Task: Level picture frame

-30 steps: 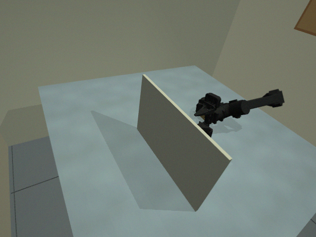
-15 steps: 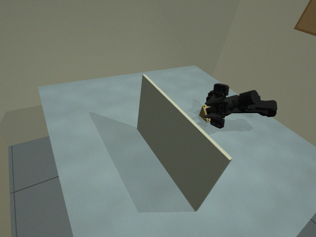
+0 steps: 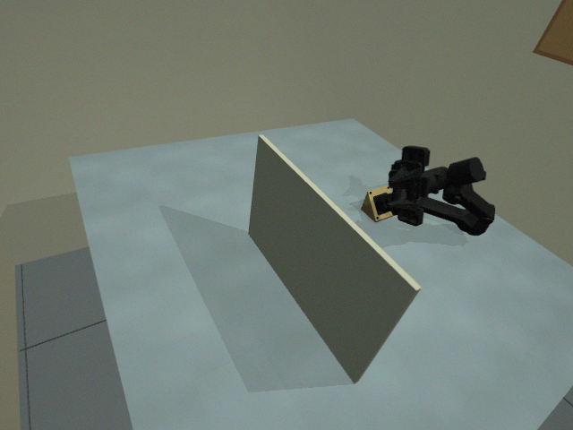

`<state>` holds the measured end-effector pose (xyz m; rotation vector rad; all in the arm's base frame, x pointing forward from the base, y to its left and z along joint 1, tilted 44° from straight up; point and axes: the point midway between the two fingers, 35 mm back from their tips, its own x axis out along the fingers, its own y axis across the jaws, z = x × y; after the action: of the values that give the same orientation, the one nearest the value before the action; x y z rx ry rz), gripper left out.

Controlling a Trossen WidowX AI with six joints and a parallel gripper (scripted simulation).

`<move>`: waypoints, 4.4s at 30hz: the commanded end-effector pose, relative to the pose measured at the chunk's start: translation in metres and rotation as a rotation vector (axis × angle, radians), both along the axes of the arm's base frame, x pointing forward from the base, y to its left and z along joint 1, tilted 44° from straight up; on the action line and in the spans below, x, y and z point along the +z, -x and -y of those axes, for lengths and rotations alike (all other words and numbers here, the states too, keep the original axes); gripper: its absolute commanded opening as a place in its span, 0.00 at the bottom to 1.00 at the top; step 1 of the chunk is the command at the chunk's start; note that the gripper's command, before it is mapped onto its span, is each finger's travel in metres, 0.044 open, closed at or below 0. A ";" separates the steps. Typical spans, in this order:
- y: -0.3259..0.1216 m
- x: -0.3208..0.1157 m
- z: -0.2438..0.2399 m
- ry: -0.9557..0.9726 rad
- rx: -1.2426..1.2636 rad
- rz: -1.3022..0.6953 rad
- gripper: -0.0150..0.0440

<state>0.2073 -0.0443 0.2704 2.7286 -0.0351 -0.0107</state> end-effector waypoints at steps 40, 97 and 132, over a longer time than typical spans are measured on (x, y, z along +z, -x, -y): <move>0.001 0.001 -0.001 -0.004 0.005 0.002 0.69; -0.064 -0.024 -0.024 0.218 0.005 0.004 0.69; -0.145 -0.022 -0.023 0.218 0.004 0.008 0.69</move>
<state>0.3500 -0.0206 0.2457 2.5157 -0.0225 -0.0022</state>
